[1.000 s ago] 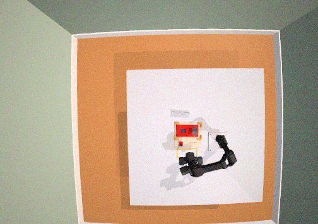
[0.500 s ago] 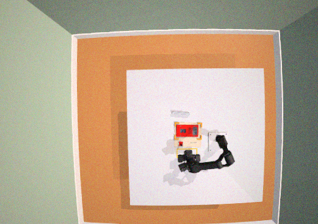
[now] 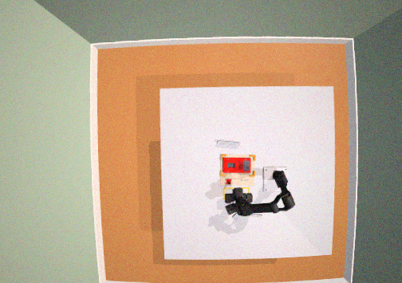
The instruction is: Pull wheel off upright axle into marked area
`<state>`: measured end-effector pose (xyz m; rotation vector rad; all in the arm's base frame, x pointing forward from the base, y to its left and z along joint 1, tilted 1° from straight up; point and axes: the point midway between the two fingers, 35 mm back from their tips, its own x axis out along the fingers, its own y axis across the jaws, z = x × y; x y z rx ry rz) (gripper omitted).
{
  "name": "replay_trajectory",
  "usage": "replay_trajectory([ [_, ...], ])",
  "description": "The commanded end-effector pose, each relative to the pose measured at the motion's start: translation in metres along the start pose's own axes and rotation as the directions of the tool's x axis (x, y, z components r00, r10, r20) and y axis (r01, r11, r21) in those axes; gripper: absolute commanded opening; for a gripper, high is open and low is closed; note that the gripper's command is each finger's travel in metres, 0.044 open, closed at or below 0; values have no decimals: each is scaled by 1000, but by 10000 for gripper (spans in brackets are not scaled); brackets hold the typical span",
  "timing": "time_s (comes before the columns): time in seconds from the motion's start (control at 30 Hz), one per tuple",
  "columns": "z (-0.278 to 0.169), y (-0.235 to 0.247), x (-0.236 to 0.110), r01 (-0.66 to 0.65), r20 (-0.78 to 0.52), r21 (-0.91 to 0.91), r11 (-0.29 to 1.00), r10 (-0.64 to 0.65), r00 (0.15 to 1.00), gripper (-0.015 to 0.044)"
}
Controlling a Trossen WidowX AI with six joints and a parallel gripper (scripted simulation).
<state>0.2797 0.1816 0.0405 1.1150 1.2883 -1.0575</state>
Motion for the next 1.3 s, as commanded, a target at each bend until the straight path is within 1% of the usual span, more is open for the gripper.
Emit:
replay_trajectory([
  [0.0,0,0,0,0,0,0,1000,0,1000,210],
  [0.1,0,0,-2,0,0,0,1000,0,1000,289],
  [0.13,0,1,-6,0,0,0,1000,0,1000,300],
  [0.2,-1,1,-18,0,0,1,1000,0,1000,300],
  [0.33,0,1,-53,1,1,4,1000,-1,1000,300],
  [0.43,0,0,-60,1,1,5,1000,-1,1000,300],
  [0.47,0,0,-52,0,0,2,1000,0,1000,326],
  [0.6,11,-26,-74,3,2,3,1000,-3,1000,431],
  [0.63,15,-34,-80,4,2,3,1000,-4,1000,440],
  [0.83,34,-80,-105,8,5,5,1000,-8,1000,440],
  [1.27,35,-81,-106,8,5,5,1000,-8,1000,440],
])
